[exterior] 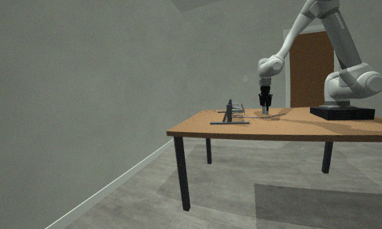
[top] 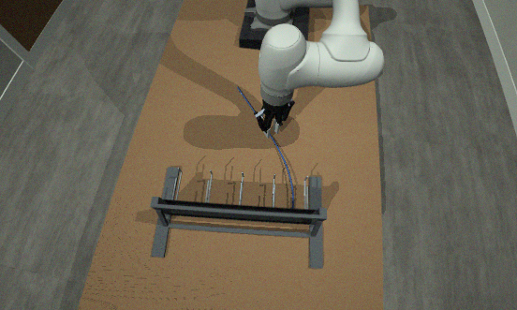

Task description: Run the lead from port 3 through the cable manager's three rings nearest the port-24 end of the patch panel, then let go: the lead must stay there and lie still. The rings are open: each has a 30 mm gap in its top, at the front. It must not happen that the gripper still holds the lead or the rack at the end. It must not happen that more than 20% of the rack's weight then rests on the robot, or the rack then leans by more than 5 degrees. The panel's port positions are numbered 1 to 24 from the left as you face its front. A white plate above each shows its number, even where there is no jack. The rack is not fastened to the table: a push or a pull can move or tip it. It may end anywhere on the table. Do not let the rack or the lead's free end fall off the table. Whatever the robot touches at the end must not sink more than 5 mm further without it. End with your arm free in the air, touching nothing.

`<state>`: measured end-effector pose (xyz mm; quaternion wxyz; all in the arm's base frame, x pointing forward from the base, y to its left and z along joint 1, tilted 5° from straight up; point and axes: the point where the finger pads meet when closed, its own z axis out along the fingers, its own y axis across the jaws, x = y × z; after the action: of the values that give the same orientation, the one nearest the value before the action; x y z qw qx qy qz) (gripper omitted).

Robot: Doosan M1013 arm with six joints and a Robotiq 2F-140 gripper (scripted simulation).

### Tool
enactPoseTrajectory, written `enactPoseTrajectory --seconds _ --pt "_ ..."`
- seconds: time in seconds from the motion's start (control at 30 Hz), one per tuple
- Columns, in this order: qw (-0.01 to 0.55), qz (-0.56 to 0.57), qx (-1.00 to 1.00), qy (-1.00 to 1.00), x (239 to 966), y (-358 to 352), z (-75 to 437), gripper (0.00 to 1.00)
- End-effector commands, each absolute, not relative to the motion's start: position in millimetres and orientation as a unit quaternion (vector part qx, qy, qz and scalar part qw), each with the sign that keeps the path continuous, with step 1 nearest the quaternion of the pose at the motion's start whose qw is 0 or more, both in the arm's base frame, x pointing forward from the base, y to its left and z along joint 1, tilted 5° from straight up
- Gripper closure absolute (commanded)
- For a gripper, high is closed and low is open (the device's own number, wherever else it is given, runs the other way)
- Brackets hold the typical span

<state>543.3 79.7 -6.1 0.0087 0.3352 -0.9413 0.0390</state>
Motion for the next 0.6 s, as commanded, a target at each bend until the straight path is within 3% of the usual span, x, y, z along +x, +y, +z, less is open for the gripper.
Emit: enactPoseTrajectory --seconds 0.0,0.57 --pt "0.017 0.039 0.334 -0.942 537.0 74.5 -17.4 0.8" --pt "0.017 0.039 0.334 -0.942 537.0 74.2 -22.7 0.8"
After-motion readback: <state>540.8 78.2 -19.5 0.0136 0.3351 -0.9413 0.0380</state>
